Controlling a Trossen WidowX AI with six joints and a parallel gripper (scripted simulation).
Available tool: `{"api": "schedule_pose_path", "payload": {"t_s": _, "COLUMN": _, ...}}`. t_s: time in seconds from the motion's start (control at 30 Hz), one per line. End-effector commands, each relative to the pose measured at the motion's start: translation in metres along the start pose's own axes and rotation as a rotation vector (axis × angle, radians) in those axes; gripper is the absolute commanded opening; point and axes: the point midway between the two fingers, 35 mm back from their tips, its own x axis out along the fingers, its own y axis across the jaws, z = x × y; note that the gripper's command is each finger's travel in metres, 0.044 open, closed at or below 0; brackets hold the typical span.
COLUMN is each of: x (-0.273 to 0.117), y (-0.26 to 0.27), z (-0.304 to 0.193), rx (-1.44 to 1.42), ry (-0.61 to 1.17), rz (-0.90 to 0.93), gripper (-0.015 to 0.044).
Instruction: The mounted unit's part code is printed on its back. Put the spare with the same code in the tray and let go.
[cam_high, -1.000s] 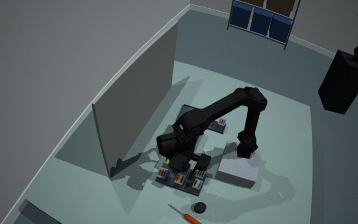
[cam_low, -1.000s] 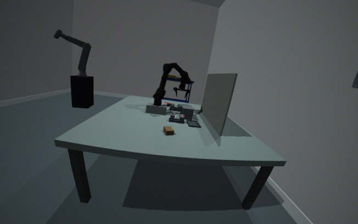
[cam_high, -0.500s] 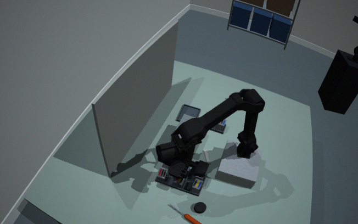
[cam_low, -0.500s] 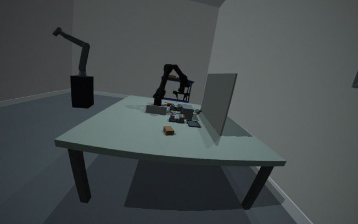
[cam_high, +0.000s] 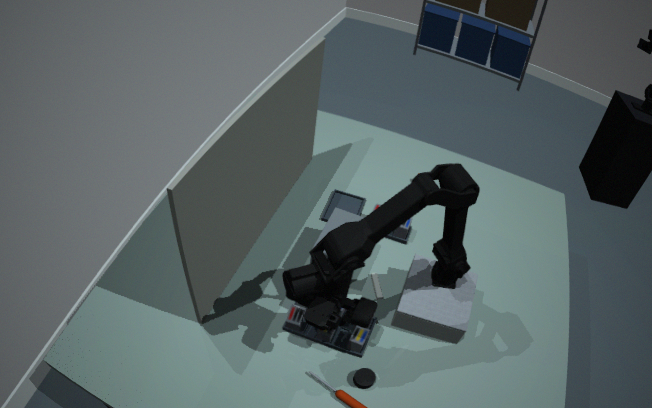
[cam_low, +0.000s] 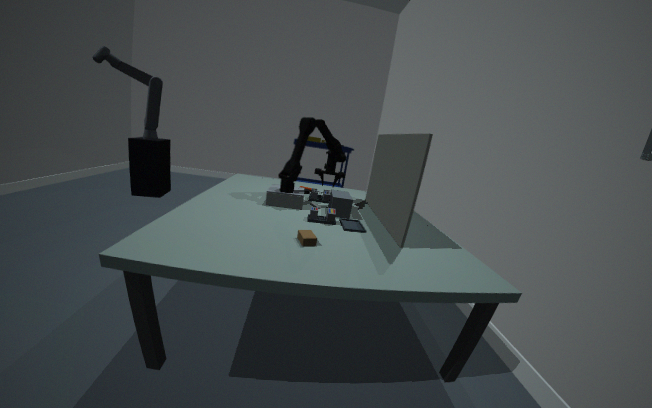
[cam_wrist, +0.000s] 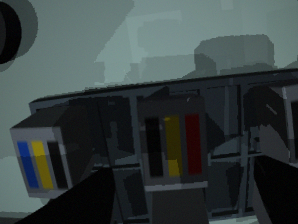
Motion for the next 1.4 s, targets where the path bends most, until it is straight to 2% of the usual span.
{"api": "schedule_pose_path", "payload": {"t_s": 0.0, "x": 0.009, "y": 0.001, "z": -0.001, "rx": -0.003, "ry": 0.009, "rz": 0.004, "gripper": 0.0300}}
{"api": "schedule_pose_path", "payload": {"t_s": 1.03, "x": 0.060, "y": 0.003, "z": -0.004, "rx": -0.003, "ry": 0.009, "rz": 0.004, "gripper": 0.0300}}
{"api": "schedule_pose_path", "payload": {"t_s": 1.33, "x": 0.062, "y": 0.003, "z": -0.004, "rx": -0.003, "ry": 0.009, "rz": 0.004, "gripper": 0.0300}}
{"api": "schedule_pose_path", "payload": {"t_s": 1.37, "x": 0.061, "y": 0.003, "z": -0.003, "rx": -0.004, "ry": 0.005, "rz": 0.005, "gripper": 0.0274}}
